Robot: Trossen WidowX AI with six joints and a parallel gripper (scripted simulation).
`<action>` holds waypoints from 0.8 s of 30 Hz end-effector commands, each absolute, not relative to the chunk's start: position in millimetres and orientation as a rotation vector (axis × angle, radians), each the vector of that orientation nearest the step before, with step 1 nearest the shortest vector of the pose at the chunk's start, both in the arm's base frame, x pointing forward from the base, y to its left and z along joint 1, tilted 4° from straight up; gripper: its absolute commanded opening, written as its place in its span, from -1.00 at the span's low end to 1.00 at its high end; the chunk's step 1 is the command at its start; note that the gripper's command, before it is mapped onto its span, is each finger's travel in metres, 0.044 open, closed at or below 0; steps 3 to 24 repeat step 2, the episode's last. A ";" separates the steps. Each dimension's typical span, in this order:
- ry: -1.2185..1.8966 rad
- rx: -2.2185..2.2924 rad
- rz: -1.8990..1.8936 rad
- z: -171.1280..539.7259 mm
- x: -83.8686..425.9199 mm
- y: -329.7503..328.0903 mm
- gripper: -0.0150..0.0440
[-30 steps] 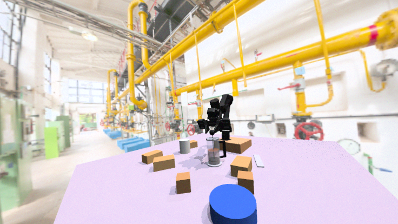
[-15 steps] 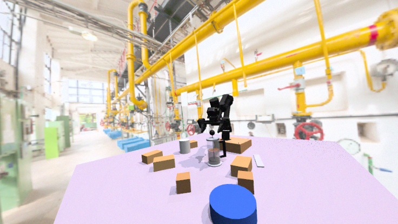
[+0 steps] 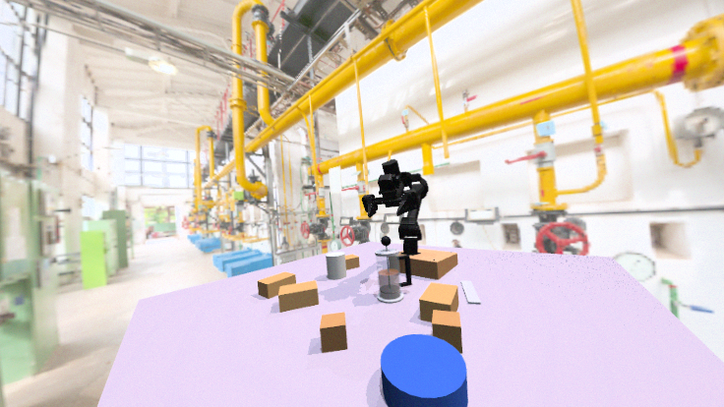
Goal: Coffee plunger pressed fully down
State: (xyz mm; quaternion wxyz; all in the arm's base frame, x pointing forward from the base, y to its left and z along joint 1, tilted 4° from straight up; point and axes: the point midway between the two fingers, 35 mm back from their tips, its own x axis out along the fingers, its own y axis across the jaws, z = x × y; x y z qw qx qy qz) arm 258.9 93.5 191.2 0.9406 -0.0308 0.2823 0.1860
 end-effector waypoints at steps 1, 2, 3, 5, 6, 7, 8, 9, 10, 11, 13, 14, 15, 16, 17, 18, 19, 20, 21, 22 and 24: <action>0.572 -0.065 0.384 193.5 257.5 93.5 1.00; 0.572 -0.065 0.384 193.5 257.5 93.5 1.00; 0.572 -0.065 0.384 193.5 257.5 93.5 1.00; 0.572 -0.065 0.384 193.5 257.5 93.5 1.00; 0.572 -0.065 0.384 193.5 257.5 93.5 1.00; 0.572 -0.065 0.384 193.5 257.5 93.5 1.00; 0.572 -0.065 0.384 193.5 257.5 93.5 1.00; 0.572 -0.065 0.384 193.5 257.5 93.5 1.00; 0.572 -0.065 0.384 193.5 257.5 93.5 1.00; 0.572 -0.065 0.384 193.5 257.5 93.5 1.00; 0.572 -0.065 0.384 193.5 257.5 93.5 1.00; 0.572 -0.065 0.384 193.5 257.5 93.5 1.00; 0.572 -0.065 0.384 193.5 257.5 93.5 1.00; 0.572 -0.065 0.384 193.5 257.5 93.5 1.00; 0.572 -0.065 0.384 193.5 257.5 93.5 1.00; 0.572 -0.065 0.384 193.5 257.5 93.5 1.00; 0.572 -0.065 0.384 193.5 257.5 93.5 1.00; 0.572 -0.065 0.384 193.5 257.5 93.5 1.00; 0.572 -0.065 0.384 193.5 257.5 93.5 1.00; 0.572 -0.065 0.384 193.5 257.5 93.5 1.00; 0.572 -0.065 0.384 193.5 257.5 93.5 1.00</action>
